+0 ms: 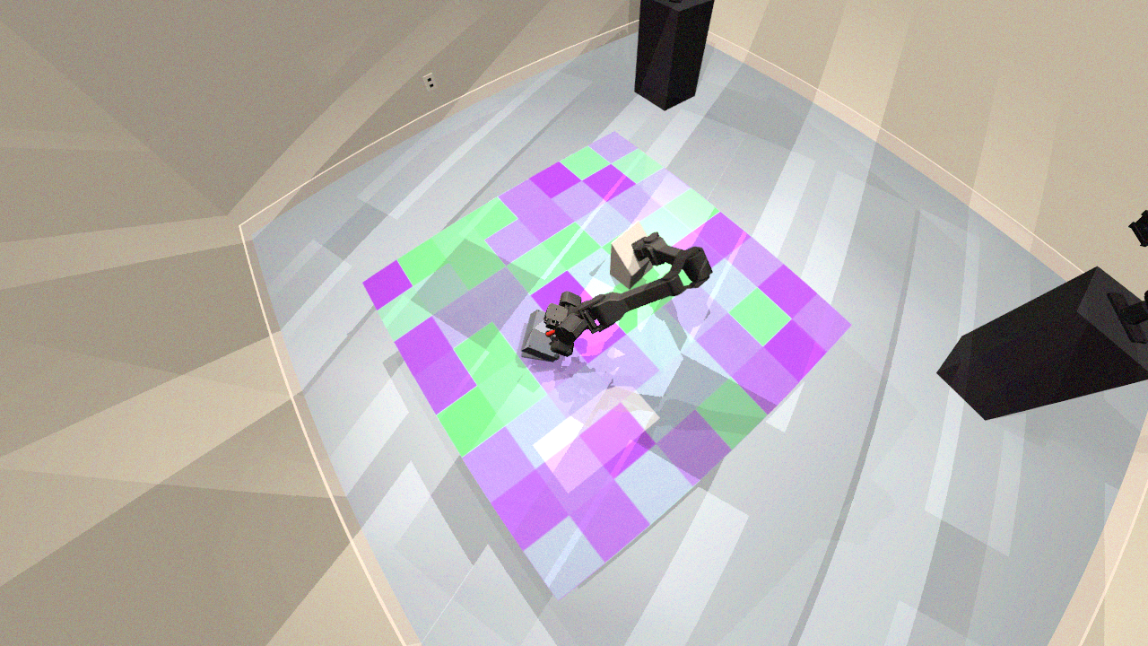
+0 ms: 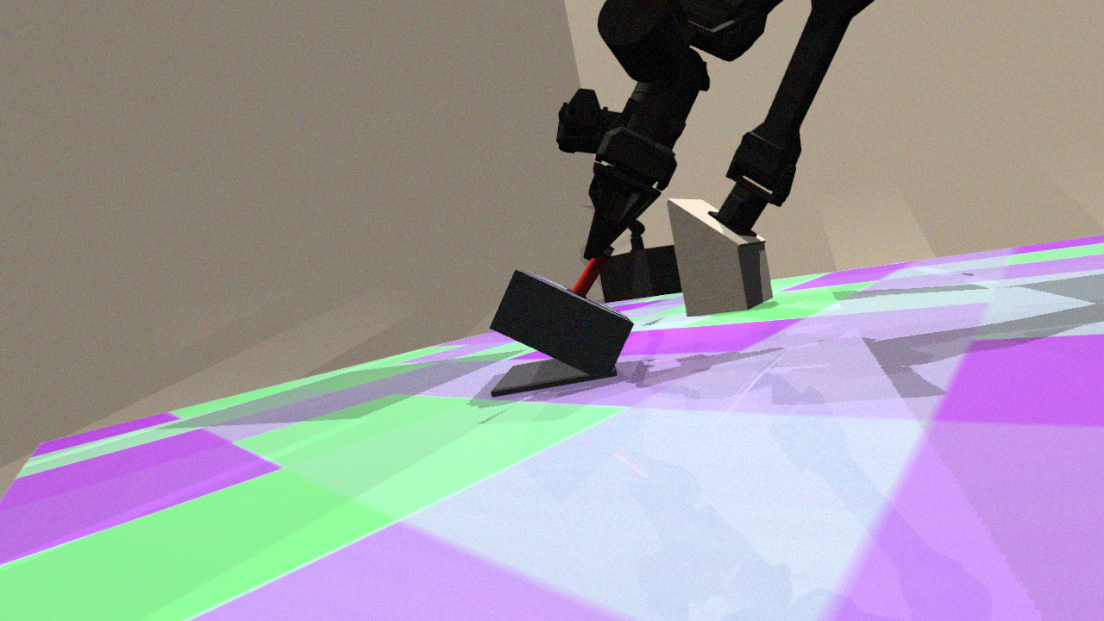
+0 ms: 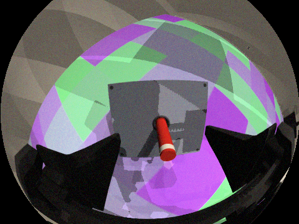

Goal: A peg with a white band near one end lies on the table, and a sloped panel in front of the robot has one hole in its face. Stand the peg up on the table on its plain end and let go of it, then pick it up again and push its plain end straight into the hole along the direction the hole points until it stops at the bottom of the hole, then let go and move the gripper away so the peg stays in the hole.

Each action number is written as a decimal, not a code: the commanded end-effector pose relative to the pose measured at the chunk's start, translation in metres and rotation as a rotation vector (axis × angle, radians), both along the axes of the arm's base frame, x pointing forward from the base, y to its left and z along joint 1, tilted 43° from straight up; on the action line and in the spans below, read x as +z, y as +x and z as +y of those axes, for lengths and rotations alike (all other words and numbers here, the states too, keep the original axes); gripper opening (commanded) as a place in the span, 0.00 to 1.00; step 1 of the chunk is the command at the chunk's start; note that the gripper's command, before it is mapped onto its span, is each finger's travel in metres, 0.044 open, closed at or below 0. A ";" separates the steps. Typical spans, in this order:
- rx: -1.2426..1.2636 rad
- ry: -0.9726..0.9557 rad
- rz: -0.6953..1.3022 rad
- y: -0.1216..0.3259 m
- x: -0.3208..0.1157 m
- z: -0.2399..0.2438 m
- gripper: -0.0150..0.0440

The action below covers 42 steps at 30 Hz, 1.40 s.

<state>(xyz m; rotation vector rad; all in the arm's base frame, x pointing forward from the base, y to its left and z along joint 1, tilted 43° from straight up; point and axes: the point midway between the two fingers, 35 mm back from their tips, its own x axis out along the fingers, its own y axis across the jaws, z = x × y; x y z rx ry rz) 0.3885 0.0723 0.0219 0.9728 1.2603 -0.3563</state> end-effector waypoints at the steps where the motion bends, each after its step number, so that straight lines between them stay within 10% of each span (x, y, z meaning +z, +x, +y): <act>1: 0.004 0.000 -0.002 -0.002 0.009 -0.002 1.00; 42: -0.004 -0.007 0.002 -0.025 0.075 -0.026 1.00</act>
